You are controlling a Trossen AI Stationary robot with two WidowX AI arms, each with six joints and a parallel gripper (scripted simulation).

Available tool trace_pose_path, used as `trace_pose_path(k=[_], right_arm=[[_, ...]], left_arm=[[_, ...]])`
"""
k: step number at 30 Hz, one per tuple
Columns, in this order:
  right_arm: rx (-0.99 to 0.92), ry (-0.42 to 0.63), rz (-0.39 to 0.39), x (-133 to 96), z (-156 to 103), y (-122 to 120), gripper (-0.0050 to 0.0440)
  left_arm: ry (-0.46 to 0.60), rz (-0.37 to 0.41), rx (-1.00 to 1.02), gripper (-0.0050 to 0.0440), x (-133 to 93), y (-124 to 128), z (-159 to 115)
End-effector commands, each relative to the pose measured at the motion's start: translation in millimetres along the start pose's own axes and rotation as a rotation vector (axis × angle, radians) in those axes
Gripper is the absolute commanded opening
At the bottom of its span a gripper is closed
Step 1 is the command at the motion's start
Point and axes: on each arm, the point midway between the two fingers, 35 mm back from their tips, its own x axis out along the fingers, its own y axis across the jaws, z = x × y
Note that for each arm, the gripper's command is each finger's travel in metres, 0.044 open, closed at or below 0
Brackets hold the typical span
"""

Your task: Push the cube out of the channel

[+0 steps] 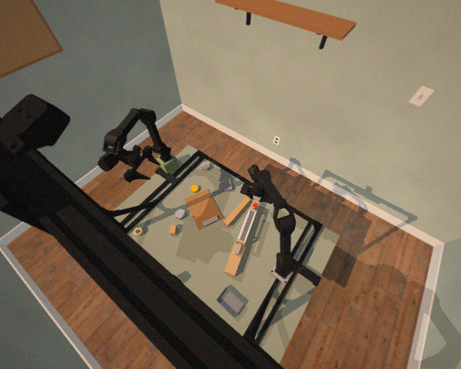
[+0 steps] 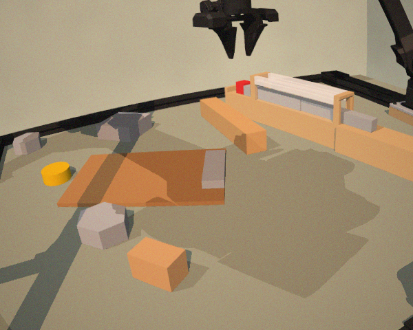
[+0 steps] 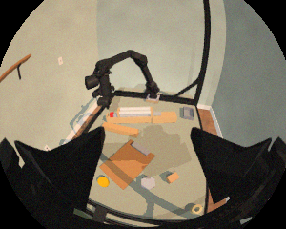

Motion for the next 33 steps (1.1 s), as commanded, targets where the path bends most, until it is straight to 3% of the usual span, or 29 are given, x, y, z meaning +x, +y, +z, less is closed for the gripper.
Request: trace_pose_path(k=[1, 33], right_arm=[[-0.003, 0.015, -0.006, 10.2, -1.7, -1.1, 0.0220], [-0.003, 0.015, -0.006, 51.6, -1.2, -0.4, 0.0220]], left_arm=[[-0.001, 0.001, -0.002, 0.0400, 0.1, 0.2, 0.3], [-0.001, 0.001, -0.002, 0.0400, 0.1, 0.2, 0.3]])
